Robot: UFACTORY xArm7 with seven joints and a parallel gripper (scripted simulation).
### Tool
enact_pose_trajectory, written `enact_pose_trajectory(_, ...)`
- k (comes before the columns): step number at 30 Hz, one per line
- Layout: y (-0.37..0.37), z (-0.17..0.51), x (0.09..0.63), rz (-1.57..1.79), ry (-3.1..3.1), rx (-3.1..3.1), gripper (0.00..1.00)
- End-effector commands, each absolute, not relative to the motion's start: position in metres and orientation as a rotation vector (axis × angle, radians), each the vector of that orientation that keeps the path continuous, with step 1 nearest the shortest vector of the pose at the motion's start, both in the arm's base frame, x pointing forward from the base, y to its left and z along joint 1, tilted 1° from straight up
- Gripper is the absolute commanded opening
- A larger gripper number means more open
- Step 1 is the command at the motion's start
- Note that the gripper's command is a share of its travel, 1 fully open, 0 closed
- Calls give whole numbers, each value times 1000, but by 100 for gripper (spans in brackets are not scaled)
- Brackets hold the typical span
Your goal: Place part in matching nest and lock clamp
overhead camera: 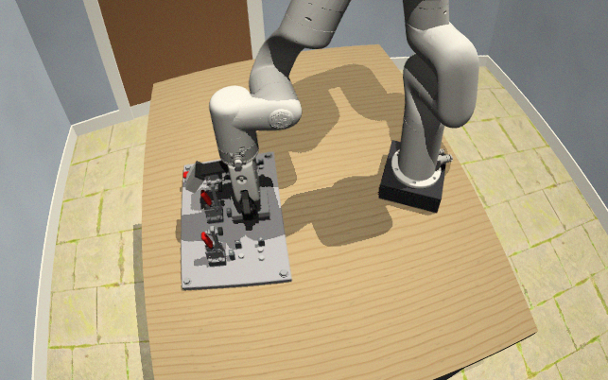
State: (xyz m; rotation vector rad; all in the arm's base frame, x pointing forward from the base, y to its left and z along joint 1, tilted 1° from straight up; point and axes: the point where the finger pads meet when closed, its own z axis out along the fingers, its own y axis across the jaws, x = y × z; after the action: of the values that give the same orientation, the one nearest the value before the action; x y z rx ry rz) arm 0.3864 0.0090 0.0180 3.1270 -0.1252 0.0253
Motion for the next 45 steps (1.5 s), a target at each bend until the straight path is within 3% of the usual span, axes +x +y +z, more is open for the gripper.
enact_pose_trajectory(1, 9, 14, 388, 32, -125, 3127, 0)
enact_pose_trajectory(45, 9, 7, 389, 32, -125, 3127, 0)
